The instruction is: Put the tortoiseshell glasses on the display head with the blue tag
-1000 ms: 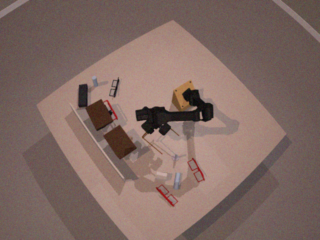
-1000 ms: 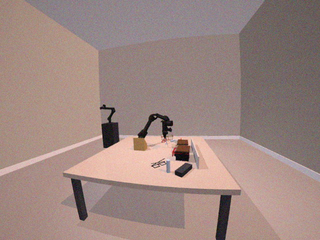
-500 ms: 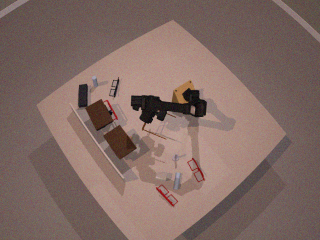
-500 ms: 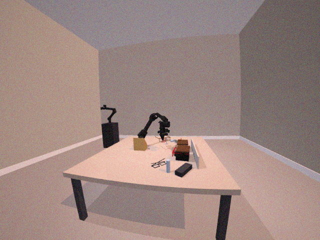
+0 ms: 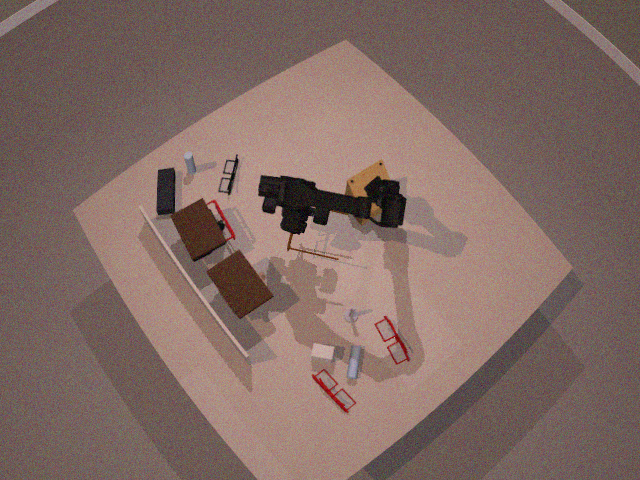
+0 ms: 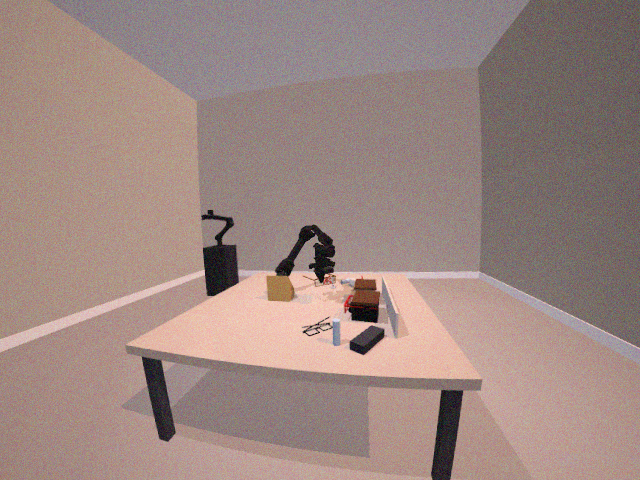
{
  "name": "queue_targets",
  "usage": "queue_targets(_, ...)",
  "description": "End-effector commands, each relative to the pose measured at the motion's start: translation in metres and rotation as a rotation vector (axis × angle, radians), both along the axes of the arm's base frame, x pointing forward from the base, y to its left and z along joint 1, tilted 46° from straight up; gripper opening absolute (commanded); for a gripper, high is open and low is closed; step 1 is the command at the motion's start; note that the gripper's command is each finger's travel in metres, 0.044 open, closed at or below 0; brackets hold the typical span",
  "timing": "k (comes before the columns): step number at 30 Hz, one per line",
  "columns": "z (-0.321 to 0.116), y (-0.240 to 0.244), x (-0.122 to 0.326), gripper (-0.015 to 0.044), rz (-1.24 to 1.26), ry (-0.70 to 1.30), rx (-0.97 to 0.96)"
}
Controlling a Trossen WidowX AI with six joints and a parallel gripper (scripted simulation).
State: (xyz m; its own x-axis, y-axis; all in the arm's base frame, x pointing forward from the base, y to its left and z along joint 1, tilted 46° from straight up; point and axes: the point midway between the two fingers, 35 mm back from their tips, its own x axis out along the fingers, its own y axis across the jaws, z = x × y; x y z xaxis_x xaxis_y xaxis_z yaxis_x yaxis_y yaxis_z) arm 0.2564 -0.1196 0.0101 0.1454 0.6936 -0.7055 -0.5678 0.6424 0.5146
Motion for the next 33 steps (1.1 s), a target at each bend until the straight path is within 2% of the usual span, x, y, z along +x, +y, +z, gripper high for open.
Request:
queue_targets(1,-0.006,0.003,-0.002,0.0000,0.008,0.003,0.005)
queue_targets(33,-0.031,0.025,0.006,0.0000,0.006,0.003,0.002)
